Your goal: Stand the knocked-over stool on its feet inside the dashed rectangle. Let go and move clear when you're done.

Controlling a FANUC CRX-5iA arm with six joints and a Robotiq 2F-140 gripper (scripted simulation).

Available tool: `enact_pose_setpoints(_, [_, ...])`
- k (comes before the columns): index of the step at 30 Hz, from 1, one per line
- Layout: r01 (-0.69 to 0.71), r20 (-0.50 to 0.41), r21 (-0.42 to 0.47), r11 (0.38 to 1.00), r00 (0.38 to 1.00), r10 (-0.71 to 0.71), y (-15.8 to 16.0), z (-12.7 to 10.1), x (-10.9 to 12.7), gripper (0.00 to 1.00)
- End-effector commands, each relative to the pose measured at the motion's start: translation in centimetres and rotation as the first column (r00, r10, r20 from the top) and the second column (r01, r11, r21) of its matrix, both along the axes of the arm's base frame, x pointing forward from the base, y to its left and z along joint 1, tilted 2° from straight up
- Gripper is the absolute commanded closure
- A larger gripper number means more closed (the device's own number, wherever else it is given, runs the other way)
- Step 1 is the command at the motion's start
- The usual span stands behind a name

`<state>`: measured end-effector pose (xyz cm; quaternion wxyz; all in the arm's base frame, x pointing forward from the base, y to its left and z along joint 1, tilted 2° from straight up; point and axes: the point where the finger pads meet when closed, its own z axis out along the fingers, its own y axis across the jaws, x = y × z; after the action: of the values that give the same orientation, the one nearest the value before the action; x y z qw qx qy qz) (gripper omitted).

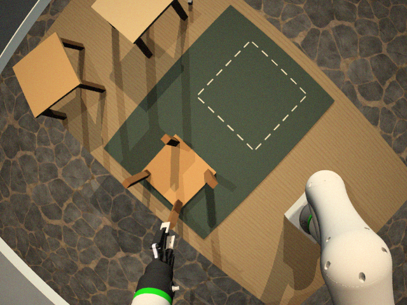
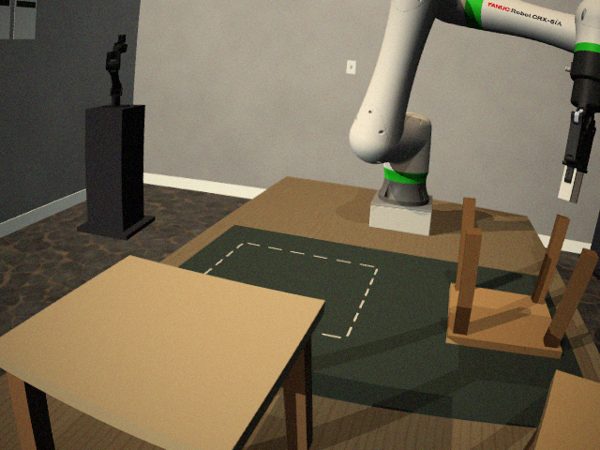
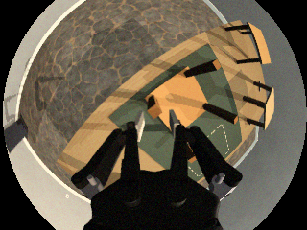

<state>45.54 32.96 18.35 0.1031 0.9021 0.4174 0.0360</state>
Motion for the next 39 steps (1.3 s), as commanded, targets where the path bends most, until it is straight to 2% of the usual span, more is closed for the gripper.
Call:
enact_pose_setpoints(1, [-0.265,-0.077,-0.014,0.964,0.962,0.263,0.03,0.12,0.06,0.61])
enact_pose_setpoints(9, [-0.542,-0.166,-0.006,0.841,0.83,0.533,0.03,0.12,0.06,0.61])
enact_pose_setpoints(39, [-0.541,-0.164,-0.006,0.841,0.83,0.533,0.04,-0.06,0.13,0.61])
